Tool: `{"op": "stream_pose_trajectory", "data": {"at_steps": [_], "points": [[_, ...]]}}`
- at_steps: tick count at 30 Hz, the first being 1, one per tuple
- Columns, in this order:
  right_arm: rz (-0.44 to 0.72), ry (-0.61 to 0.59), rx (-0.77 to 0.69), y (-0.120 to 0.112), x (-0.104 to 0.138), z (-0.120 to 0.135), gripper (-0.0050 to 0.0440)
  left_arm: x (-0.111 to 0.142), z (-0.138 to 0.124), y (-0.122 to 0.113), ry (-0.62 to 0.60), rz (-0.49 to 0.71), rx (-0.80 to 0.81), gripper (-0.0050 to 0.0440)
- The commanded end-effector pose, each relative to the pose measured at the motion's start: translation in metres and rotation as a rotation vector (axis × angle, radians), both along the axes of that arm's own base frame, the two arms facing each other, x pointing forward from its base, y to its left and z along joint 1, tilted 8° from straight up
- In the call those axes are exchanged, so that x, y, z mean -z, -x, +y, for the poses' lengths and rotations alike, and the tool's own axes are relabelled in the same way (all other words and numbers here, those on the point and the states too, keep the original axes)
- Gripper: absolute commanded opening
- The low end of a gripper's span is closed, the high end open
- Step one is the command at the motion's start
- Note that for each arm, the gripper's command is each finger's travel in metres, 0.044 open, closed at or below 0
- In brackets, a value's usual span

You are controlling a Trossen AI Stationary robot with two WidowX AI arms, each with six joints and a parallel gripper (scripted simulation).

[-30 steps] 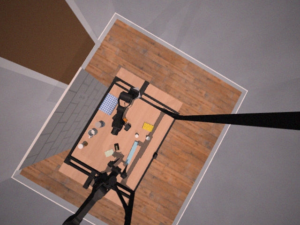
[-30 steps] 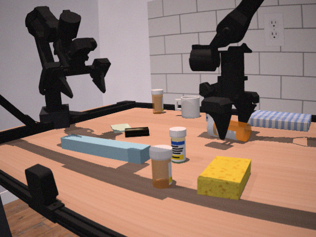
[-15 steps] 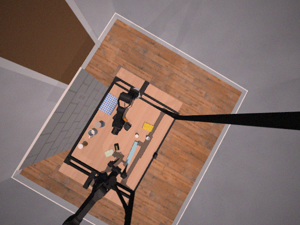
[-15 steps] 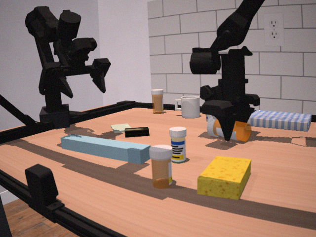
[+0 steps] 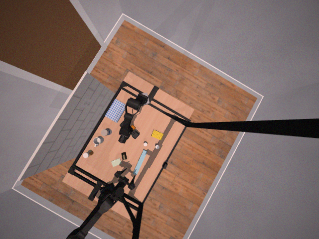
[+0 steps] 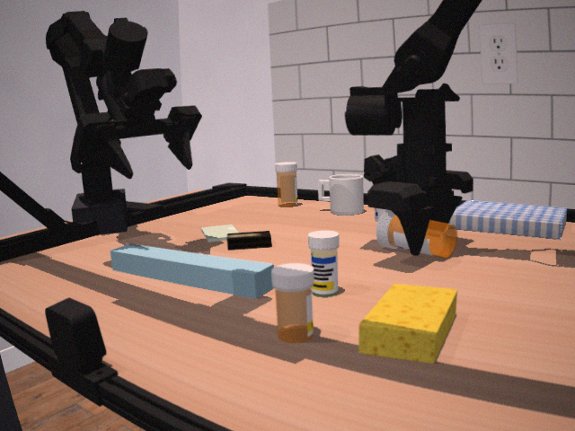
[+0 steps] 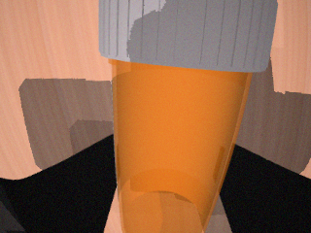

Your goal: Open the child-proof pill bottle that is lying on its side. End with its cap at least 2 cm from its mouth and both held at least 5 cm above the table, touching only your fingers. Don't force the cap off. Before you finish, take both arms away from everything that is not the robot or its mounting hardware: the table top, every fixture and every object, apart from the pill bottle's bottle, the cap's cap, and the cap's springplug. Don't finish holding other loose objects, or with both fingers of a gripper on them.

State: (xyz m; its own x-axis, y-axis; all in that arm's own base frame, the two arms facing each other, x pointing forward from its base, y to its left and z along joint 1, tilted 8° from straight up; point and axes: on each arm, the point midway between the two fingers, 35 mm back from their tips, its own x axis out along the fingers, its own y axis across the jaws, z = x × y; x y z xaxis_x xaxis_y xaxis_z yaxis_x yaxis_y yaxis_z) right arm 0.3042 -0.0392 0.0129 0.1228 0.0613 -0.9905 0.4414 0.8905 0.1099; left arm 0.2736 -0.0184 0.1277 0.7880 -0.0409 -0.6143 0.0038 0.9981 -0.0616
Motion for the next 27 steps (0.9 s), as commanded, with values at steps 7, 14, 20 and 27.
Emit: {"op": "stream_pose_trajectory", "data": {"at_steps": [7,14,20,27], "points": [[0.001,-0.001,0.006,0.000,0.001,0.000,0.0179,0.000,0.000,0.000,0.000,0.000,0.000,0.0440],[0.001,-0.001,0.006,0.000,0.001,0.000,0.0179,0.000,0.000,0.000,0.000,0.000,0.000,0.0440],[0.001,-0.001,0.006,-0.001,-0.008,-0.001,0.0083,0.000,0.000,0.000,0.000,0.000,0.000,0.0440],[0.001,-0.001,0.006,-0.001,-0.028,-0.003,0.0000,0.000,0.000,0.000,0.000,0.000,0.000,0.0440]]}}
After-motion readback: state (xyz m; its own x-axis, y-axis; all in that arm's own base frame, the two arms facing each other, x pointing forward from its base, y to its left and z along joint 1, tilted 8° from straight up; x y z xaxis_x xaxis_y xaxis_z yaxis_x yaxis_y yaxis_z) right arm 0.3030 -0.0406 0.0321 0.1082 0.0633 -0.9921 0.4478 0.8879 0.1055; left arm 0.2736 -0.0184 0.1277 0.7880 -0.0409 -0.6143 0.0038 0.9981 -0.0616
